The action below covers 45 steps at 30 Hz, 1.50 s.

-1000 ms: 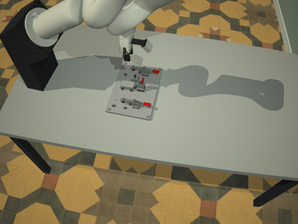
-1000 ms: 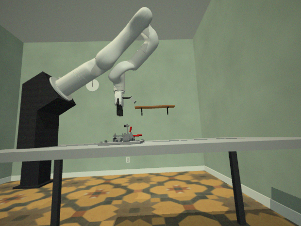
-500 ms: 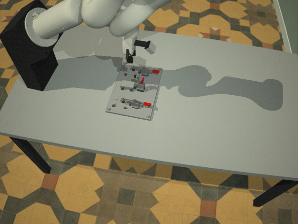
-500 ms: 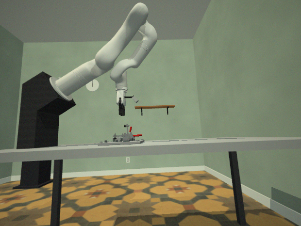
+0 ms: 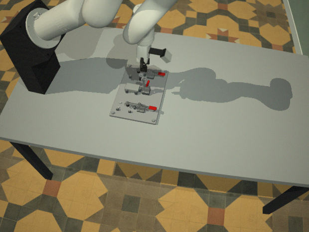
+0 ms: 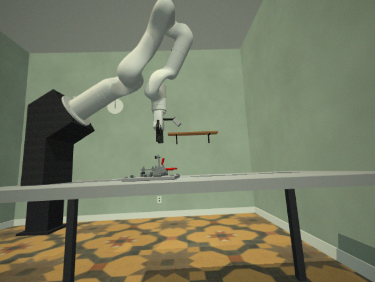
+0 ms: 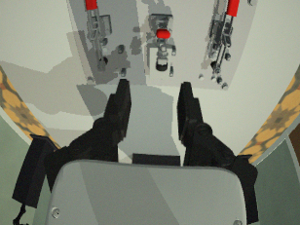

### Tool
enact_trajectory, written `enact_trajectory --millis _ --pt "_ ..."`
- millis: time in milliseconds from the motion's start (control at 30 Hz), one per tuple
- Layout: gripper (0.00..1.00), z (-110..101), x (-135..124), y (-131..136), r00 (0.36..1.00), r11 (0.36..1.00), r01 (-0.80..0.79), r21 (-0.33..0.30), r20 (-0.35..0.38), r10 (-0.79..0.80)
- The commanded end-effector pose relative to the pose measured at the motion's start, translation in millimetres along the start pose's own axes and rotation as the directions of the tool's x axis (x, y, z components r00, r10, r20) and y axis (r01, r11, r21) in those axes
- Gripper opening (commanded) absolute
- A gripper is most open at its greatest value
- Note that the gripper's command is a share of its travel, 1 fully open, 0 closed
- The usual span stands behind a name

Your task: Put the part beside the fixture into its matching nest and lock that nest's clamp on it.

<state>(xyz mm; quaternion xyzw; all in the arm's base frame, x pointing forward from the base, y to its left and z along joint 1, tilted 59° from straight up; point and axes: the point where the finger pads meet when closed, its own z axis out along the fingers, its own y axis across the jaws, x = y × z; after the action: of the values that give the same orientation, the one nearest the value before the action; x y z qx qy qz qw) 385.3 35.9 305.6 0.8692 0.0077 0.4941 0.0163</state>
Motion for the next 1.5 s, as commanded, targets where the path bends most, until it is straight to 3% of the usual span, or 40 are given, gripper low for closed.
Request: enact_trajectory --millis 0,700,1467 --pt "0.47 1 10 5 1.000 1.000 -0.002 0.008 0.002 0.002" --pt "0.47 6 14 8 1.000 1.000 -0.002 0.008 0.002 0.001" --pt "0.47 70 14 8 1.000 1.000 -0.002 0.008 0.002 0.002"
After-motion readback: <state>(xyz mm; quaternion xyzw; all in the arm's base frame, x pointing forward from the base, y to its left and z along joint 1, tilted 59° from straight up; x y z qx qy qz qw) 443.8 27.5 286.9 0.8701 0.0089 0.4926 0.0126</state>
